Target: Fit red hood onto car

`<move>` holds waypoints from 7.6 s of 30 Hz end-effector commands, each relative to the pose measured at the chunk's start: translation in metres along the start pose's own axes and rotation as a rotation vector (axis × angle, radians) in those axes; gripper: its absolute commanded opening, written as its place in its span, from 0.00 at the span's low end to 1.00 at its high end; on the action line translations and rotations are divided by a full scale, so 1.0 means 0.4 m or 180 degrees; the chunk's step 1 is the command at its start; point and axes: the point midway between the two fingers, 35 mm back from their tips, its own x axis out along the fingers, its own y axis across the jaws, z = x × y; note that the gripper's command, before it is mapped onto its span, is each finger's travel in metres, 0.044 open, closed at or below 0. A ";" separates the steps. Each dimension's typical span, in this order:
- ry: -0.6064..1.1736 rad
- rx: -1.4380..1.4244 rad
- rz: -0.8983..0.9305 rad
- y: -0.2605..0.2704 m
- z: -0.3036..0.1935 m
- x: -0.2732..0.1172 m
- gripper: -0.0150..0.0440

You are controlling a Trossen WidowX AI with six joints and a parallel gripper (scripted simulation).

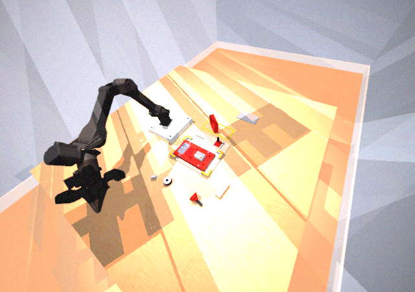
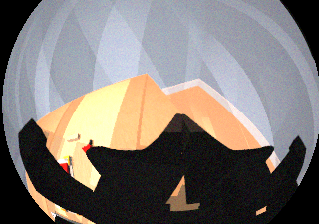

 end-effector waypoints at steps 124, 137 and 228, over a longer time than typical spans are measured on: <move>0.0534 -0.7762 0.5690 1.401 -0.659 -0.552 0.25; 0.0536 -0.7763 0.5691 1.382 -0.659 -0.554 0.25; 0.0493 -0.7749 0.5658 1.319 -0.483 -0.623 0.25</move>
